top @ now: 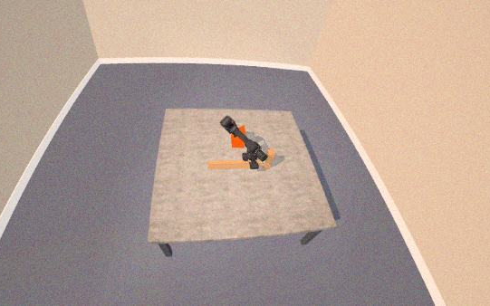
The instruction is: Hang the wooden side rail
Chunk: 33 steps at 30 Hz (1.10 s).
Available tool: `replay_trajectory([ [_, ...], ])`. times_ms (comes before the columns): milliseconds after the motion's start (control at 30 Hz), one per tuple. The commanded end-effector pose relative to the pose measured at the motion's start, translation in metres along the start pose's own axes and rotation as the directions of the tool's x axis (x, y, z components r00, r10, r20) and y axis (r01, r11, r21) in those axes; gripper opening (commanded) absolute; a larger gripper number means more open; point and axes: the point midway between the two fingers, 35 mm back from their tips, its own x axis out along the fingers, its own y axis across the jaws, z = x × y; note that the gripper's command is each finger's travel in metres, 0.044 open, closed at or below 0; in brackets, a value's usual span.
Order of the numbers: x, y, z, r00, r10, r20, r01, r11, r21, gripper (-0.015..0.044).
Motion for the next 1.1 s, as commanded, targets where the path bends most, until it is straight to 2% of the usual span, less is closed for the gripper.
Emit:
replay_trajectory([
  [0,-0.0021,0.0006,-0.0001,1.0,0.001,-0.001,-0.001,1.0,0.008,0.0],
  [1067,-0.0074,0.0006,-0.0002,1.0,0.001,-0.001,-0.001,1.0,0.008,0.0],
])
